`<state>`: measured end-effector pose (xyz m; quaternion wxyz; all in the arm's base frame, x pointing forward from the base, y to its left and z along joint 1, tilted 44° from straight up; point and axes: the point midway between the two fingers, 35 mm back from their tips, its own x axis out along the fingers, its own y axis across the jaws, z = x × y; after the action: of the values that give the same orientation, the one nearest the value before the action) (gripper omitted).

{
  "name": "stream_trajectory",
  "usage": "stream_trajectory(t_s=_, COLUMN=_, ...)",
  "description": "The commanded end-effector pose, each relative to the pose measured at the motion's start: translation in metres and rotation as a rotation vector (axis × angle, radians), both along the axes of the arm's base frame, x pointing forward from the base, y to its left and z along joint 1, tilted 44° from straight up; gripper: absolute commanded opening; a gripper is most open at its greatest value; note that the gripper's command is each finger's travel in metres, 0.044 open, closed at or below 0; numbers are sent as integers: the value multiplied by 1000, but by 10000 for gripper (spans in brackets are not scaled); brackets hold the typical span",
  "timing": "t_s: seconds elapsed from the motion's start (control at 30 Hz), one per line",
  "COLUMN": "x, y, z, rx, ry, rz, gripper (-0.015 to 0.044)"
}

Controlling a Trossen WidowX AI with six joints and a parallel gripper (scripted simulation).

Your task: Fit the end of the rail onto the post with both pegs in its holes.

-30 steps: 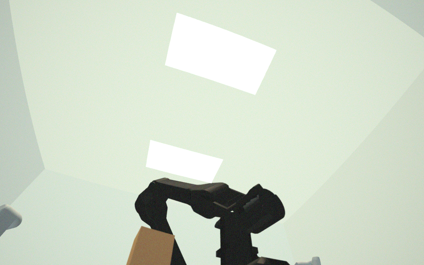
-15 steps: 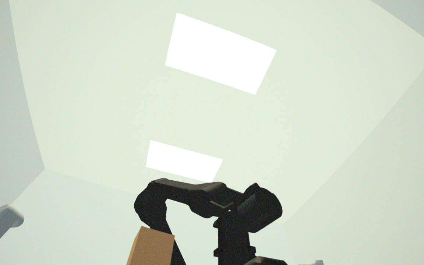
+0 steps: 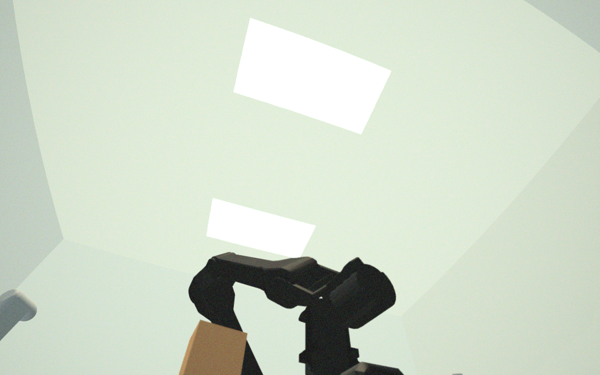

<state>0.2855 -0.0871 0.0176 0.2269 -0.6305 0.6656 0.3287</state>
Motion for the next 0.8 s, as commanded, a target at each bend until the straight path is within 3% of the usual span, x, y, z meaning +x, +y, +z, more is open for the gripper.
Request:
stream_trajectory(t_s=0.0, x=2, y=0, z=3, rx=1, ry=-4, rz=6, gripper=0)
stream_trajectory(t_s=0.77, x=3, y=-5, z=8, rx=1, ry=-4, rz=6, gripper=0)
